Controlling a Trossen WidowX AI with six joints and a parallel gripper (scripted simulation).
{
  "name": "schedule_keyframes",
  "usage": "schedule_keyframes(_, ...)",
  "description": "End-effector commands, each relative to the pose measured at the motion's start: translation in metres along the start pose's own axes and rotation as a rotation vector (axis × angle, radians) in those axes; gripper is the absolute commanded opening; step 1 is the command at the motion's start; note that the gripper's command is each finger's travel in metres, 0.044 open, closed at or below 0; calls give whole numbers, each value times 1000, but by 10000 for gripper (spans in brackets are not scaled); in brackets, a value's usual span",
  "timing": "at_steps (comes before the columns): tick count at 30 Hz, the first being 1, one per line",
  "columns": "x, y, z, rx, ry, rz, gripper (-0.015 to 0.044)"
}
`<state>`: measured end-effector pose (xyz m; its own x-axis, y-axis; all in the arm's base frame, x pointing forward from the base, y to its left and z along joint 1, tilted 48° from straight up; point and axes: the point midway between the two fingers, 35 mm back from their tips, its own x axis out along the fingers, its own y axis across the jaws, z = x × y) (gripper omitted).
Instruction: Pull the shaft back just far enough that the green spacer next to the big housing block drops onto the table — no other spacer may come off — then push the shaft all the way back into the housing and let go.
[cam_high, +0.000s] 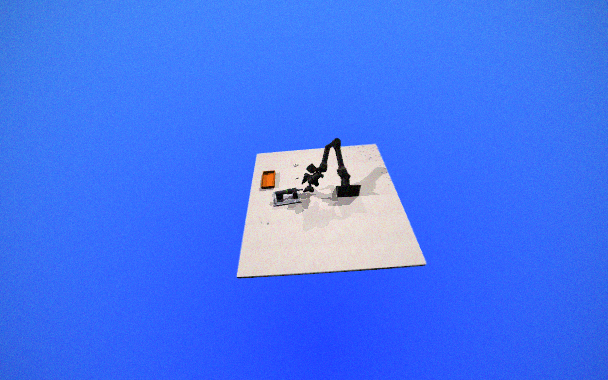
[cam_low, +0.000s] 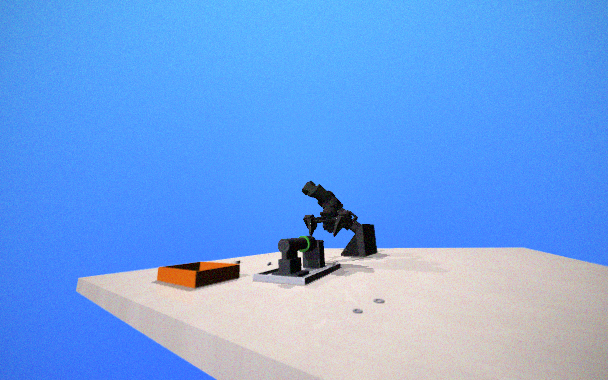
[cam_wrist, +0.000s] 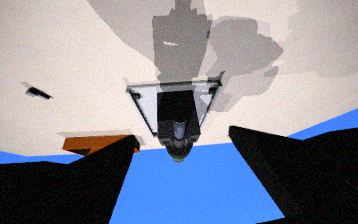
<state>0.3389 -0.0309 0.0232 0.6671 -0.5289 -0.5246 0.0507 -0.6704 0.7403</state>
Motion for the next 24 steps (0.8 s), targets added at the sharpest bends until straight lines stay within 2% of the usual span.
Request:
schedule_keyframes(1,3,1,0,3,-2,3,440)
schedule_keyframes(24,40,2,1,3,-1,5,440)
